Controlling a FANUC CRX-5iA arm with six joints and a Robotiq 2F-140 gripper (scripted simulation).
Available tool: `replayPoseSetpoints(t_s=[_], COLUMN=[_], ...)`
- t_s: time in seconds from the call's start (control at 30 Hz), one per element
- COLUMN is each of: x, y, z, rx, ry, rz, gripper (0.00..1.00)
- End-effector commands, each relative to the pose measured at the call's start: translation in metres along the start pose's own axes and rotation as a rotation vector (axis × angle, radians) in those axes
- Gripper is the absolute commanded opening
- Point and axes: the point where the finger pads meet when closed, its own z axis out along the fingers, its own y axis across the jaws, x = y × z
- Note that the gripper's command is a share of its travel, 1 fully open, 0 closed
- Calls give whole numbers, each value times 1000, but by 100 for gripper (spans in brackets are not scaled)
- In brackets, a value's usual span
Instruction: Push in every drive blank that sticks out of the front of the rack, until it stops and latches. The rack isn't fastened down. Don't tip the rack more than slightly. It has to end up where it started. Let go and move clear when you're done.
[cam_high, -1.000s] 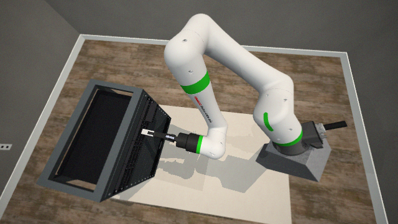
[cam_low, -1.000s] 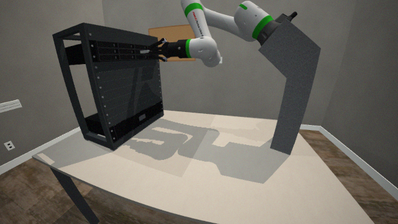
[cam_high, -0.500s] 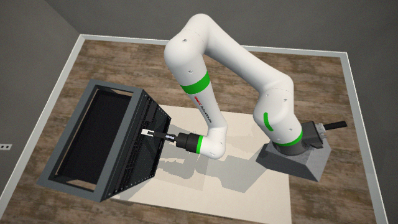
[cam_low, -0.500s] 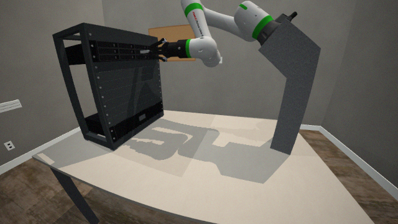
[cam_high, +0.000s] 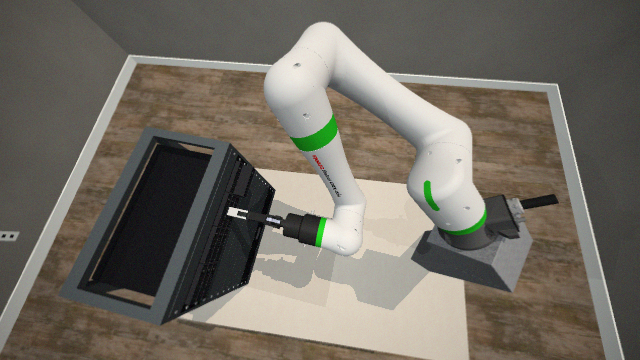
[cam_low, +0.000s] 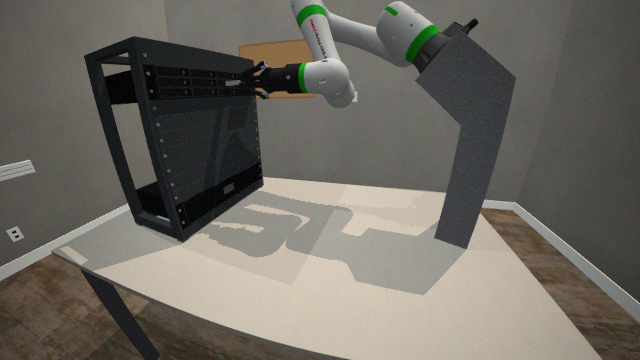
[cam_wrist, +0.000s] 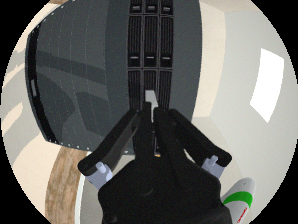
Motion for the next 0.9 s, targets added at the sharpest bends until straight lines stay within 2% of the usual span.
replayPoseSetpoints(t_s=[0.0,0.53,0.73,0.8,0.87], x=[0,0,0,0,0], y=[1,1,1,1,1], z=[0,-1,-24,-24,-36], rx=[-1,-1,-1,-1,-1], ry=[0,0,0,0,0], rz=[0,0,0,0,0], gripper=[10,10,10,10,10])
